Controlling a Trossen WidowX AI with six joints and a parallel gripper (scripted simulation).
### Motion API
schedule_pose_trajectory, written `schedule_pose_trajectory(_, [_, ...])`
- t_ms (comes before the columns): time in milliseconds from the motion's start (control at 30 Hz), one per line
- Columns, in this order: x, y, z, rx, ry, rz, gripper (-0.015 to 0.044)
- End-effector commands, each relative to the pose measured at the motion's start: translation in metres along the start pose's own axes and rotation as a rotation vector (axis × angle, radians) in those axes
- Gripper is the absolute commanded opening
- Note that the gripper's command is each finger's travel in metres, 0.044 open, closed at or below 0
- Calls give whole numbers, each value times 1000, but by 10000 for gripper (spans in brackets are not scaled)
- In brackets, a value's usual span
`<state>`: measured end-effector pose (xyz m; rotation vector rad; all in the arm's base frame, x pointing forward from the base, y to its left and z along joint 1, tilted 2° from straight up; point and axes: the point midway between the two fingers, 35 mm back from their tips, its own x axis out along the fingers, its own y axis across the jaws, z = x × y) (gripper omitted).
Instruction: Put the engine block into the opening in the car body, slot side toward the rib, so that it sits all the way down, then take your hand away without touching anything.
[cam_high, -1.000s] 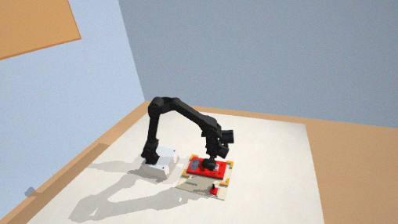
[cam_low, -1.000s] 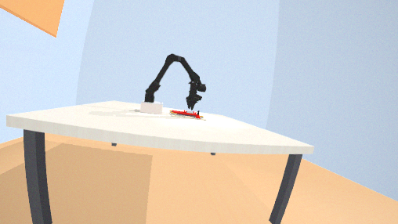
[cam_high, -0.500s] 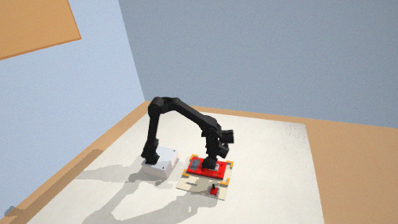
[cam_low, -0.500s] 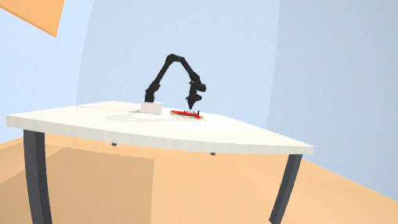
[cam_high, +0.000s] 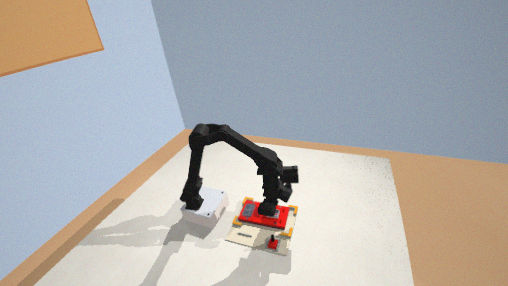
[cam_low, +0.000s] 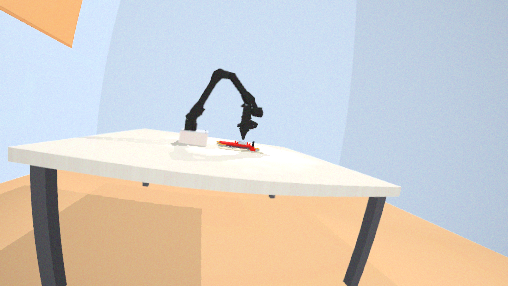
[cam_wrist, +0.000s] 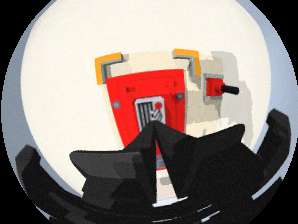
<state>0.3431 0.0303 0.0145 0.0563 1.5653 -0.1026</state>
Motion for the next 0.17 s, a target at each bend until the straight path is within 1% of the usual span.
schedule_pose_trajectory(0, [0,0,0,-4,1,3,0])
schedule_pose_trajectory(67, [0,0,0,-4,1,3,0])
schedule_pose_trajectory(133, [0,0,0,-4,1,3,53])
